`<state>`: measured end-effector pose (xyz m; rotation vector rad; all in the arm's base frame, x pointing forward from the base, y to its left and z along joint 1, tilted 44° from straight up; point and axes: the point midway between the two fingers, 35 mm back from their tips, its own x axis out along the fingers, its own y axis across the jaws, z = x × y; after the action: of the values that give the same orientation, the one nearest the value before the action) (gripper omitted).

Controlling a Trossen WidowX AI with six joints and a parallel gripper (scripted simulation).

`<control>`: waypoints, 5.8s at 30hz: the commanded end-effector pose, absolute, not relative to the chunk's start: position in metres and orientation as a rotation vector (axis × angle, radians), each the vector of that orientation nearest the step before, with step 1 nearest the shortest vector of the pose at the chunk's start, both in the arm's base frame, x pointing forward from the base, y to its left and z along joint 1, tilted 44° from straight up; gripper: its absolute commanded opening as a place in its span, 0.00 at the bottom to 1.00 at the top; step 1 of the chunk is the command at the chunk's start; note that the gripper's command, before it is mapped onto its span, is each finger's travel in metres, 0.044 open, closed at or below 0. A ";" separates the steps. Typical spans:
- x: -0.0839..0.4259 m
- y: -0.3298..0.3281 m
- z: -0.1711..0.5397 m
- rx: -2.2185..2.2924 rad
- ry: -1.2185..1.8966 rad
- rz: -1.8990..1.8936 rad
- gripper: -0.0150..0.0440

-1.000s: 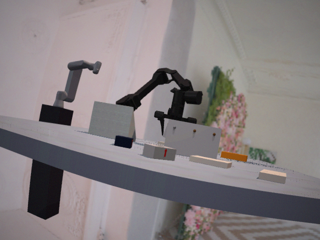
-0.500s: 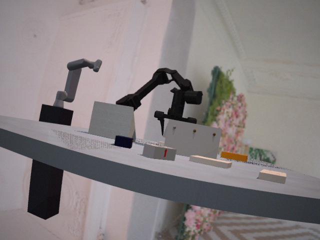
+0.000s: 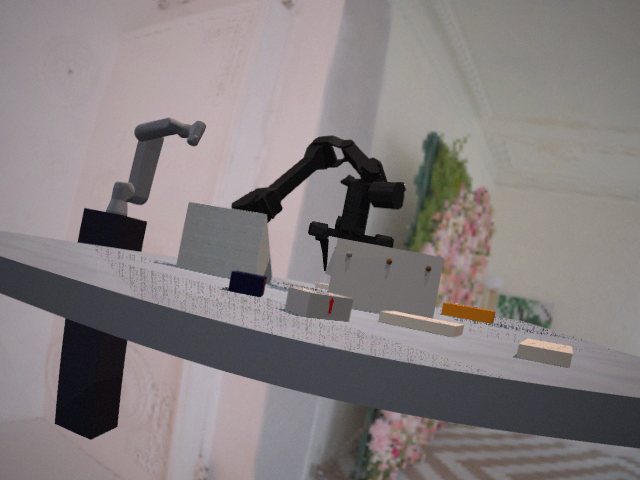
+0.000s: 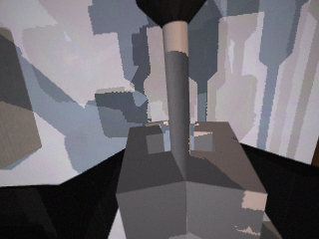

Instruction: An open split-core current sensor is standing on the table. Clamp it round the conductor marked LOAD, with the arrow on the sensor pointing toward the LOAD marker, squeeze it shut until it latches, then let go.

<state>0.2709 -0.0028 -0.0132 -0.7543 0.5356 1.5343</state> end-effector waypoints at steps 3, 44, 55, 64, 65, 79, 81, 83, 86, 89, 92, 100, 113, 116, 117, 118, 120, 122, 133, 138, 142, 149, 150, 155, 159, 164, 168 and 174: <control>0.271 -0.003 -0.013 -0.756 0.534 1.534 0.25; 0.271 -0.014 -0.001 -0.749 0.530 1.521 0.25; 0.271 -0.014 -0.001 -0.749 0.530 1.521 0.25; 0.271 -0.014 -0.001 -0.749 0.530 1.521 0.25; 0.271 -0.014 -0.001 -0.749 0.530 1.521 0.25; 0.271 -0.014 -0.001 -0.749 0.530 1.521 0.25; 0.271 -0.014 -0.001 -0.749 0.530 1.521 0.25; 0.271 -0.014 -0.001 -0.749 0.530 1.521 0.25; 0.271 -0.014 -0.001 -0.749 0.530 1.521 0.25; 0.271 -0.014 -0.001 -0.749 0.530 1.521 0.25; 0.271 -0.014 -0.001 -0.749 0.530 1.521 0.25; 0.271 -0.014 -0.001 -0.749 0.530 1.521 0.25; 0.271 -0.014 -0.001 -0.749 0.530 1.521 0.25; 0.271 -0.014 -0.001 -0.749 0.530 1.521 0.25; 0.271 -0.014 -0.001 -0.749 0.530 1.521 0.25; 0.271 -0.014 -0.001 -0.749 0.530 1.521 0.25; 0.271 -0.014 -0.001 -0.749 0.530 1.521 0.25; 0.271 -0.014 -0.001 -0.749 0.530 1.521 0.25; 0.271 -0.014 -0.001 -0.749 0.530 1.521 0.25; 0.271 -0.014 -0.001 -0.749 0.530 1.521 0.25; 0.271 -0.014 -0.001 -0.749 0.530 1.521 0.25; 0.271 -0.014 -0.001 -0.749 0.530 1.521 0.25; 0.271 -0.014 -0.001 -0.749 0.530 1.521 0.25; 0.271 -0.014 -0.001 -0.749 0.530 1.521 0.25; 0.271 -0.014 -0.001 -0.749 0.530 1.521 0.25; 0.271 -0.014 -0.001 -0.749 0.530 1.521 0.25; 0.271 -0.014 -0.001 -0.749 0.530 1.521 0.25; 0.271 -0.014 -0.001 -0.749 0.530 1.521 0.25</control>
<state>0.2687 -0.0038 0.0003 -0.7258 0.5087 1.5400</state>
